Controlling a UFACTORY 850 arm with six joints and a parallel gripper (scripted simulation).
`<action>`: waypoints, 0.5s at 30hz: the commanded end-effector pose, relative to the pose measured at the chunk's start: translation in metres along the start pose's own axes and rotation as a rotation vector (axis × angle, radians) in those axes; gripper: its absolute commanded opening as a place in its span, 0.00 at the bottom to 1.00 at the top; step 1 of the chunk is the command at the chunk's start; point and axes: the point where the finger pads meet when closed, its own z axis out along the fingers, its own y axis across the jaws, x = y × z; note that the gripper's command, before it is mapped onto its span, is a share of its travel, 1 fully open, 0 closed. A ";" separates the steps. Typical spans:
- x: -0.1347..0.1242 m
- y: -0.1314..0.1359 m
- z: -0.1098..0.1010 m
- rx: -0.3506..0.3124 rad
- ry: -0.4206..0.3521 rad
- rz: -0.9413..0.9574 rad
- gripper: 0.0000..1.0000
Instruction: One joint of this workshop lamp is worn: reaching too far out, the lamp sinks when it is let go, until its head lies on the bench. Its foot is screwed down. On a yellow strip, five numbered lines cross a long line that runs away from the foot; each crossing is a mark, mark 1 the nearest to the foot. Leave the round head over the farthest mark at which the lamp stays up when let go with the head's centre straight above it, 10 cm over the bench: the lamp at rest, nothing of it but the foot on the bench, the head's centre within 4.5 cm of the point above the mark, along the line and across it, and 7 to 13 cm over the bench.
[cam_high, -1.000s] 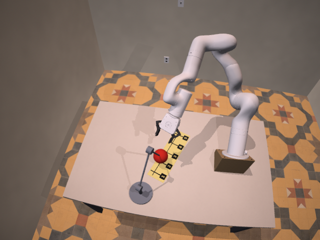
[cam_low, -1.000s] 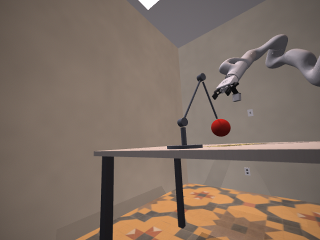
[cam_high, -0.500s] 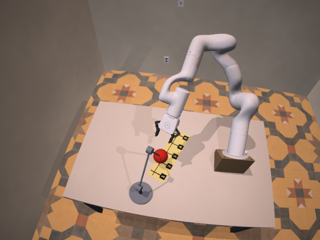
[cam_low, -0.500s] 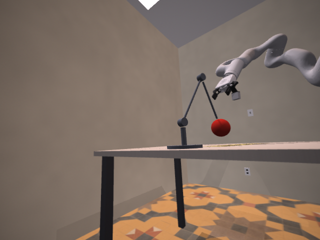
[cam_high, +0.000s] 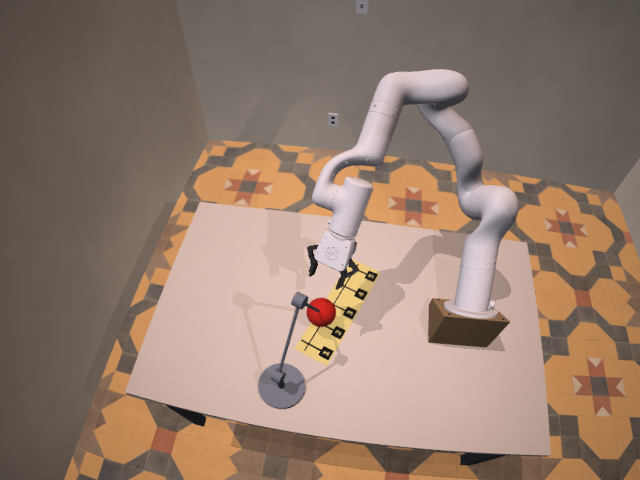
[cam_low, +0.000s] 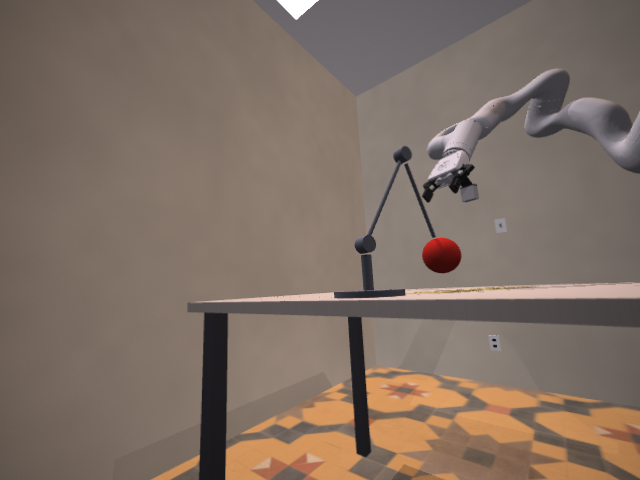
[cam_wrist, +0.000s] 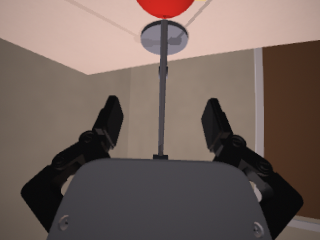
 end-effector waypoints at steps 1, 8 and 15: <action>-0.001 -0.001 0.012 0.005 -0.003 0.000 1.00; -0.001 0.000 0.028 0.011 -0.006 0.001 1.00; -0.001 0.000 0.042 0.003 -0.003 0.000 1.00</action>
